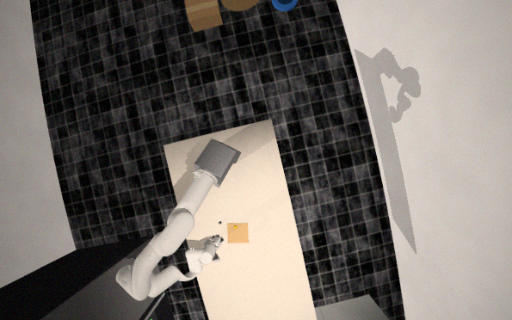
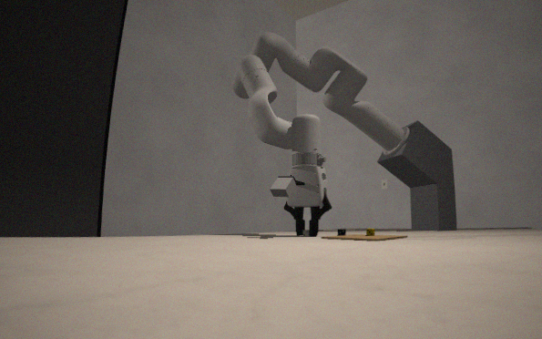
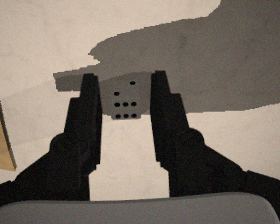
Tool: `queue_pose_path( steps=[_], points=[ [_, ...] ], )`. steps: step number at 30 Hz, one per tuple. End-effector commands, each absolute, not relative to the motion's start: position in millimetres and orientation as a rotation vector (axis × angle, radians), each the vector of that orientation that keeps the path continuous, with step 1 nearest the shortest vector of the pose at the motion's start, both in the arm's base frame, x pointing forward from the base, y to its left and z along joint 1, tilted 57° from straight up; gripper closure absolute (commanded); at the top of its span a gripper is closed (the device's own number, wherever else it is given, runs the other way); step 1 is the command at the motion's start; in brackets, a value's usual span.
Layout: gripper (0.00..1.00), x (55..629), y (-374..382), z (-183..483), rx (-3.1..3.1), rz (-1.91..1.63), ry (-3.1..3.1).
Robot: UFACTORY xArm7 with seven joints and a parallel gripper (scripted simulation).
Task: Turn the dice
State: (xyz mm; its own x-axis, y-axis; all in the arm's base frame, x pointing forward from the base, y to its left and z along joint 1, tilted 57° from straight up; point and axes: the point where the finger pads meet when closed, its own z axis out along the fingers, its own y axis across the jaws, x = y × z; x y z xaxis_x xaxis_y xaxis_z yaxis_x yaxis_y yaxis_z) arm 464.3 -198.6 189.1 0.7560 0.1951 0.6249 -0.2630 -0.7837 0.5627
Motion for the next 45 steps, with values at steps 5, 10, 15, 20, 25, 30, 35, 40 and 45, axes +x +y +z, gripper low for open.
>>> queue_pose_path(
  steps=[5,10,15,20,25,30,35,40,45],
  points=[
    [0.89,464.7,-197.7,189.5,2.298,0.915,-0.049],
    [0.89,464.7,-197.7,189.5,2.298,0.915,-0.049],
    [0.89,464.7,-197.7,189.5,2.298,0.915,-0.049],
    [0.89,464.7,-197.7,189.5,2.298,0.915,-0.049],
    [0.89,464.7,-197.7,189.5,2.298,0.915,-0.049],
    [0.89,464.7,-197.7,189.5,2.298,0.915,-0.049],
    [0.89,464.7,-197.7,189.5,2.298,0.915,-0.049],
    [0.89,462.7,-195.8,191.2,2.298,0.915,-0.049],
    [0.89,456.2,-189.5,197.1,2.298,0.915,-0.049]
  ],
)
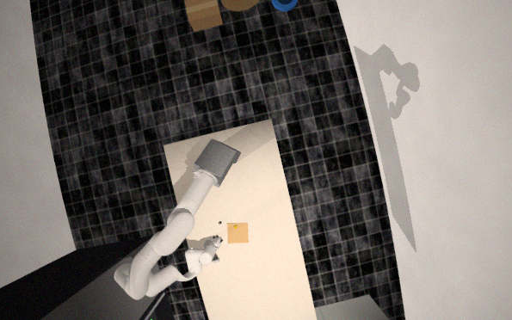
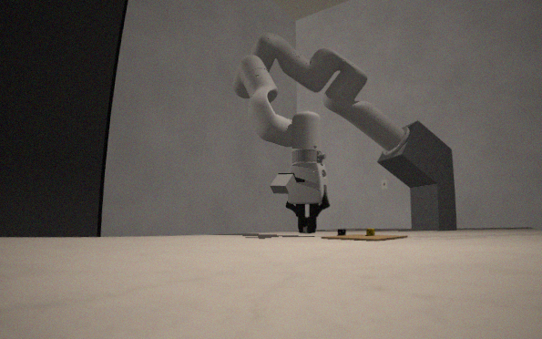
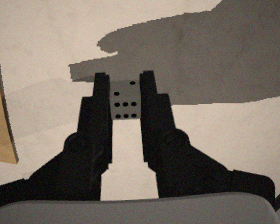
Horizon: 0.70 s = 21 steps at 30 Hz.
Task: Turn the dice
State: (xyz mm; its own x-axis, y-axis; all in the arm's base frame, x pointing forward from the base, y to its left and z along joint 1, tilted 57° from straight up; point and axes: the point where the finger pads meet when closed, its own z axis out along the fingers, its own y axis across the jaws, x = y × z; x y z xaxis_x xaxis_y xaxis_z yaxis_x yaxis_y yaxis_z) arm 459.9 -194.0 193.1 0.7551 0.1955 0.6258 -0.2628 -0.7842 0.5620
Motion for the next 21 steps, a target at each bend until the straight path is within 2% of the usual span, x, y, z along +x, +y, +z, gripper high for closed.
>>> queue_pose_path(
  steps=[1,12,21],
  points=[
    [0.89,453,-186,200,2.298,0.915,-0.049],
    [0.89,409,-143,240,2.298,0.915,-0.049],
    [0.89,405,-139,244,2.298,0.915,-0.049]
  ],
)
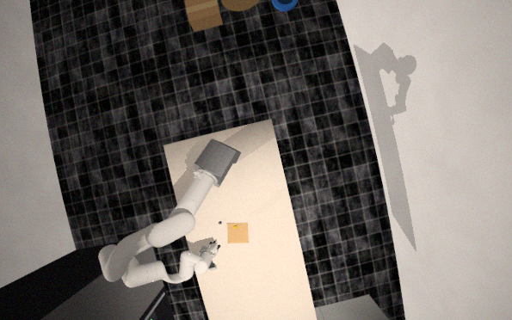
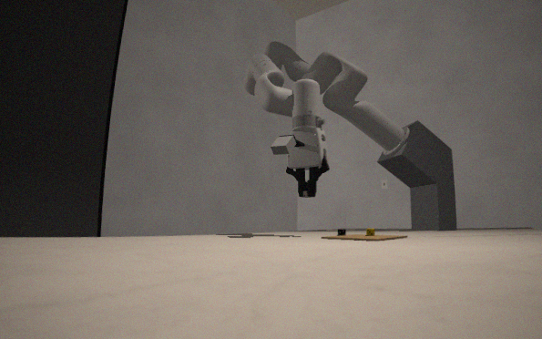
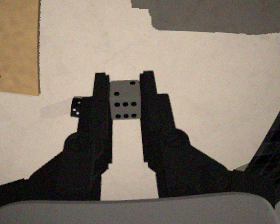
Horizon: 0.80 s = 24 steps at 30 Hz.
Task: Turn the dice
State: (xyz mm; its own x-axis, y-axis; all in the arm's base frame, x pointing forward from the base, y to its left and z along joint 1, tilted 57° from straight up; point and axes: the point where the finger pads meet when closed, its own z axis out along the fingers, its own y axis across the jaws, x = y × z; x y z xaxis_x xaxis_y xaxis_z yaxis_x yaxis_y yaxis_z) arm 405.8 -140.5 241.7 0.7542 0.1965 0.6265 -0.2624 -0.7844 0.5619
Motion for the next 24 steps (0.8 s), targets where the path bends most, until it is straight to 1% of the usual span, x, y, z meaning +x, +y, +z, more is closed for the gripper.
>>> queue_pose_path(
  steps=[1,6,9,12,14,16,18,24],
  points=[
    [0.89,405,-139,244,2.298,0.915,-0.049],
    [0.89,408,-133,240,2.298,0.912,-0.049],
    [0.89,431,-82,208,2.298,0.898,-0.042],
    [0.89,431,-82,208,2.298,0.898,-0.042],
    [0.89,441,-39,180,2.295,0.900,-0.029],
    [0.89,441,-39,180,2.295,0.900,-0.029],
    [0.89,443,-18,165,2.294,0.904,-0.022],
    [0.89,443,-17,164,2.294,0.904,-0.021]
  ],
)
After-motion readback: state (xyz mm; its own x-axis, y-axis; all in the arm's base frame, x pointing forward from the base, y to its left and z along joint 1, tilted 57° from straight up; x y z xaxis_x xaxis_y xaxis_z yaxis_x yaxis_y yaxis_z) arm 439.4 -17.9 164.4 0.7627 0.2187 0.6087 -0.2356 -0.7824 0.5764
